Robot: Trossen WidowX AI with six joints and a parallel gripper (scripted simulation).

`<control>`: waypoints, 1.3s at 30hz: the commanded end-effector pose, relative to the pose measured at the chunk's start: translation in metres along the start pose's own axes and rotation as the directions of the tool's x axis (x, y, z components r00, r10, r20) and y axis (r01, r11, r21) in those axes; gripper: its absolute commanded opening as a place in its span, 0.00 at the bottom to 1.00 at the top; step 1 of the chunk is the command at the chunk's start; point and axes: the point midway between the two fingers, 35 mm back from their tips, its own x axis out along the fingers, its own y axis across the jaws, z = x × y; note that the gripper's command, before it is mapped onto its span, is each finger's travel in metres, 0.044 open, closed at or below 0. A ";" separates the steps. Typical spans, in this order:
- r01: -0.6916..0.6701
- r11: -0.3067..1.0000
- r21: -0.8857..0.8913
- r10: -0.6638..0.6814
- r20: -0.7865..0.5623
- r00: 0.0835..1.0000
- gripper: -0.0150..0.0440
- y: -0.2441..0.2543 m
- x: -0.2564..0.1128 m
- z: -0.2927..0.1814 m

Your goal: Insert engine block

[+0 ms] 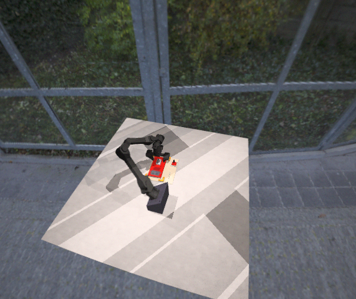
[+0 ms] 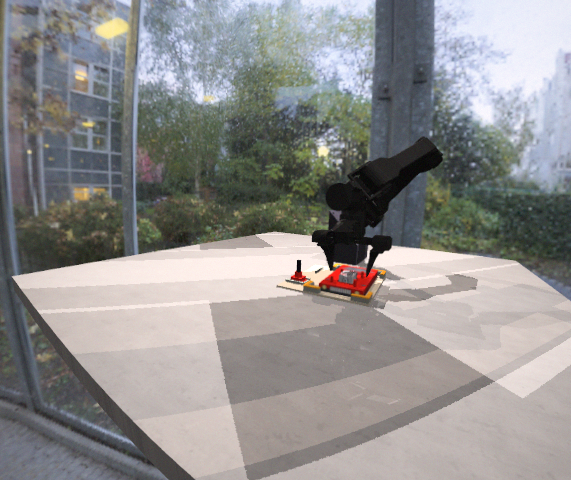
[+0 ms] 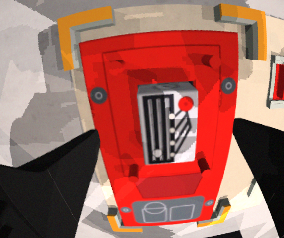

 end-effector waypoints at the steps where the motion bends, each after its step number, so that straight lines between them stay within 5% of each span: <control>1: 0.001 1.000 -0.001 -0.001 0.000 1.000 1.00 0.000 0.000 0.000; 11: -0.002 1.000 0.003 0.002 -0.001 1.000 1.00 -0.001 -0.014 0.000; 28: -0.002 1.000 0.003 0.002 -0.001 1.000 0.25 -0.001 -0.014 0.000; 39: -0.002 1.000 0.003 0.002 -0.001 1.000 0.25 -0.001 -0.014 0.000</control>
